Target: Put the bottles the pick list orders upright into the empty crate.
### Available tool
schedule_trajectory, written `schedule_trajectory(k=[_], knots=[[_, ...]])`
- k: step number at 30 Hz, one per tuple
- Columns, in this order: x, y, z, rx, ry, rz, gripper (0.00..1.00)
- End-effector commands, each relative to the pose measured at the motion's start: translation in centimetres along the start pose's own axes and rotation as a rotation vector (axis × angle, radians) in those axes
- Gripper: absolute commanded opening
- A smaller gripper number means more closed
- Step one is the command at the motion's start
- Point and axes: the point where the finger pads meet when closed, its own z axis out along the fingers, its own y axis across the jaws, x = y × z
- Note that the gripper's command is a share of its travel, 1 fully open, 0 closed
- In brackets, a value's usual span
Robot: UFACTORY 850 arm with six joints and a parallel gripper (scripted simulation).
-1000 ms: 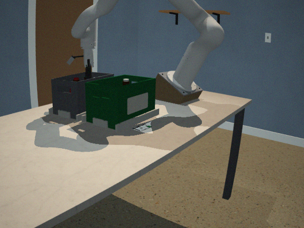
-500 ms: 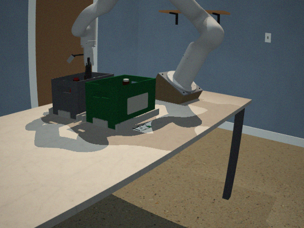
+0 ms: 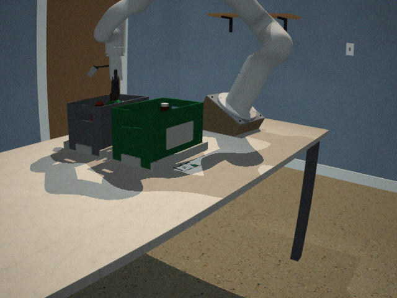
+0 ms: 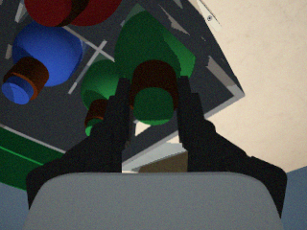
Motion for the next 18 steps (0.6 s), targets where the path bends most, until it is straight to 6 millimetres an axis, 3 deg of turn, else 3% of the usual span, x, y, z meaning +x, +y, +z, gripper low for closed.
schedule_trajectory(k=[1, 18], knots=[[0.1, 0.0, -0.7, 0.000, 0.002, 0.000, 0.00], [0.1, 0.0, -3.2, 0.000, 0.002, 0.000, 0.00]])
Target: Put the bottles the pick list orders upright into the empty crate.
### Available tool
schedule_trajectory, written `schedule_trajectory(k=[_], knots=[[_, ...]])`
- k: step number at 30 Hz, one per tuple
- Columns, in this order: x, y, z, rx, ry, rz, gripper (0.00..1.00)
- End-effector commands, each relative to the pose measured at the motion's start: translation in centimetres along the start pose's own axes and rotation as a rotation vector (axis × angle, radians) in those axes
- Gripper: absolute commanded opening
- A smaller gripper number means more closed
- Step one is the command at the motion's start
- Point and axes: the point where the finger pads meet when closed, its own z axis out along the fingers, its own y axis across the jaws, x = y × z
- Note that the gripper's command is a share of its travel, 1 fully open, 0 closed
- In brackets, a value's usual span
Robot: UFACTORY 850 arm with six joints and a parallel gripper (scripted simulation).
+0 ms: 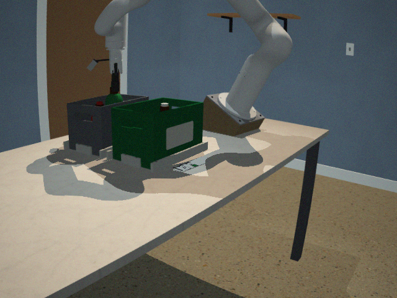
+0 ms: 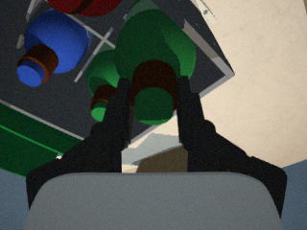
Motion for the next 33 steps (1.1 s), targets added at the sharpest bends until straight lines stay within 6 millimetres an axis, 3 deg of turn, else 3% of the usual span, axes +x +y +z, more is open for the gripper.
schedule_trajectory(k=[1, 33], knots=[[0.1, 0.0, -0.8, 0.000, 0.003, -0.001, 0.00], [0.1, 0.0, -5.5, 0.000, 0.003, -0.001, 0.00]])
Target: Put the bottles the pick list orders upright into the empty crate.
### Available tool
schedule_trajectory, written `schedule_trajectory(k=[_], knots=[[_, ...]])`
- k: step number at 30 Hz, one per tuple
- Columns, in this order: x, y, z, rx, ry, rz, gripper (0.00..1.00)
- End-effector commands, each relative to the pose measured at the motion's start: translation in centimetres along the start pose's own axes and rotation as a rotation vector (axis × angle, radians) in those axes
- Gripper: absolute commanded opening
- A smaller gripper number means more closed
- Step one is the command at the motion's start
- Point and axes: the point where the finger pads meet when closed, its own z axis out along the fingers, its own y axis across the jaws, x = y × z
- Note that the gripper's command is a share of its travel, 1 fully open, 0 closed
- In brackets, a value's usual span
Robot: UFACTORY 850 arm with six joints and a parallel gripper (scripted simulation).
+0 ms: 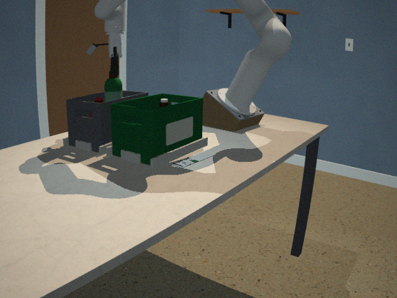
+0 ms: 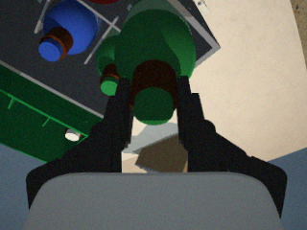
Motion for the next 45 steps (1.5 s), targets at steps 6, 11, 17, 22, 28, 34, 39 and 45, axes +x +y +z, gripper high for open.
schedule_trajectory(k=[6, 11, 17, 22, 28, 34, 39, 45], knots=[[0.1, 0.0, -1.6, 0.000, 0.002, 0.000, 0.00], [0.1, 0.0, -2.4, 0.000, 0.002, 0.000, 0.00], [0.1, 0.0, -3.1, 0.000, 0.002, 0.000, 0.00], [0.1, 0.0, -3.9, 0.000, 0.002, 0.000, 0.00], [0.1, 0.0, -4.9, 0.000, 0.002, 0.000, 0.00], [0.1, 0.0, -5.6, 0.000, 0.002, 0.000, 0.00], [0.1, 0.0, -6.4, 0.000, 0.002, 0.000, 0.00], [0.1, 0.0, -7.4, 0.000, 0.002, 0.000, 0.00]])
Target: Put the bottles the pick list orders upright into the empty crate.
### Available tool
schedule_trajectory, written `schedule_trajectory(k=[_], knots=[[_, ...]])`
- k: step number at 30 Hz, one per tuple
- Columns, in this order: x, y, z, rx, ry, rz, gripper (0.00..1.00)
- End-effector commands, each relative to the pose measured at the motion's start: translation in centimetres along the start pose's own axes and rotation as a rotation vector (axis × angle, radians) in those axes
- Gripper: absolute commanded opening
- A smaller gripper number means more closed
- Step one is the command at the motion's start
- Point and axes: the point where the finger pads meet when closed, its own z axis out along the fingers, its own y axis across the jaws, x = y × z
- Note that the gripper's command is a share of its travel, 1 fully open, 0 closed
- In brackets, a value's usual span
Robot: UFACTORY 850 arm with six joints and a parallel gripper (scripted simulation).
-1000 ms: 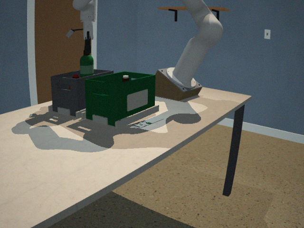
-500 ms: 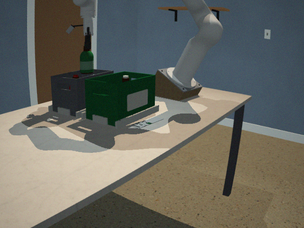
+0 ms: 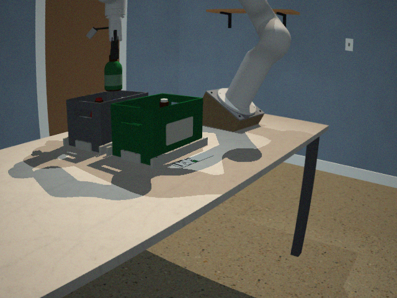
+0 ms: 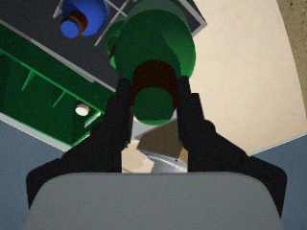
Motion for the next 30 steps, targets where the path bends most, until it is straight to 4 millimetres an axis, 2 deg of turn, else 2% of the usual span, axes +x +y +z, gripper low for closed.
schedule_trajectory(k=[1, 10, 30], knots=[[0.1, 0.0, -0.8, 0.000, 0.002, 0.000, 0.00], [0.1, 0.0, -0.8, 0.000, 0.002, 0.000, 0.00], [-1.5, -3.3, -0.8, 0.000, 0.002, 0.000, 0.00]])
